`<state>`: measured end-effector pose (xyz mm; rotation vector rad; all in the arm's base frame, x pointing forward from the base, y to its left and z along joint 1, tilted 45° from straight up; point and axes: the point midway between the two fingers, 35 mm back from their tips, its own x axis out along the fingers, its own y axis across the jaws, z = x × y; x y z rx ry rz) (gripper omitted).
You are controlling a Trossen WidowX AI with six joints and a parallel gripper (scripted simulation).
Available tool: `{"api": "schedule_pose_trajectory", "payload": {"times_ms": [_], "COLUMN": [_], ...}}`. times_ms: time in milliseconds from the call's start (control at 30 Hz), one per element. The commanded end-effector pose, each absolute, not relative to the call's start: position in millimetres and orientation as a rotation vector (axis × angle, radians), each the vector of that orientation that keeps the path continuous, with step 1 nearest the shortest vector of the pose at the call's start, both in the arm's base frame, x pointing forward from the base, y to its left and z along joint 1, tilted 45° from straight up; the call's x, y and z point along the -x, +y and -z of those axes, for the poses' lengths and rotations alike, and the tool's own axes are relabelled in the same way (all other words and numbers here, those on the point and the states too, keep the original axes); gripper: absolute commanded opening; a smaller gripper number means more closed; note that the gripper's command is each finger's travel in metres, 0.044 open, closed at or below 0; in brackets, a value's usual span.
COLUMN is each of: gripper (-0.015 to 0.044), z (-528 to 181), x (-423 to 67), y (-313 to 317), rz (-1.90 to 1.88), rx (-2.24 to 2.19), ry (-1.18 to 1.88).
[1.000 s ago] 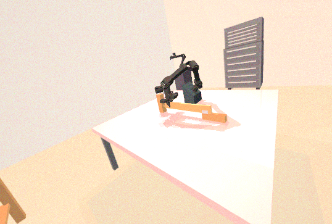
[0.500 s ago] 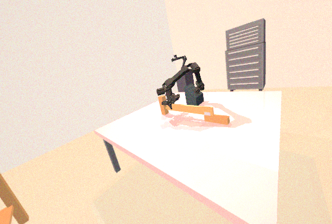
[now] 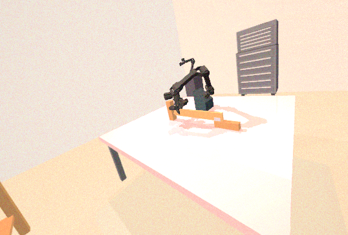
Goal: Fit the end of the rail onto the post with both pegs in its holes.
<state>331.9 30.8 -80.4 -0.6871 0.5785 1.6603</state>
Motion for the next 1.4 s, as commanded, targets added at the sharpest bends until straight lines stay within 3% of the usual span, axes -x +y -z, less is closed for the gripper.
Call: {"api": "schedule_pose_trajectory", "payload": {"times_ms": [0,1367], "gripper": [0.0000,0.0000], "z": [80.7,87.9], "x": [-333.8,-335.2], "y": [25.8,18.4], "rz": [-1.650,-1.650], "rx": [0.691,0.692], "ry": [0.578,0.578]}}
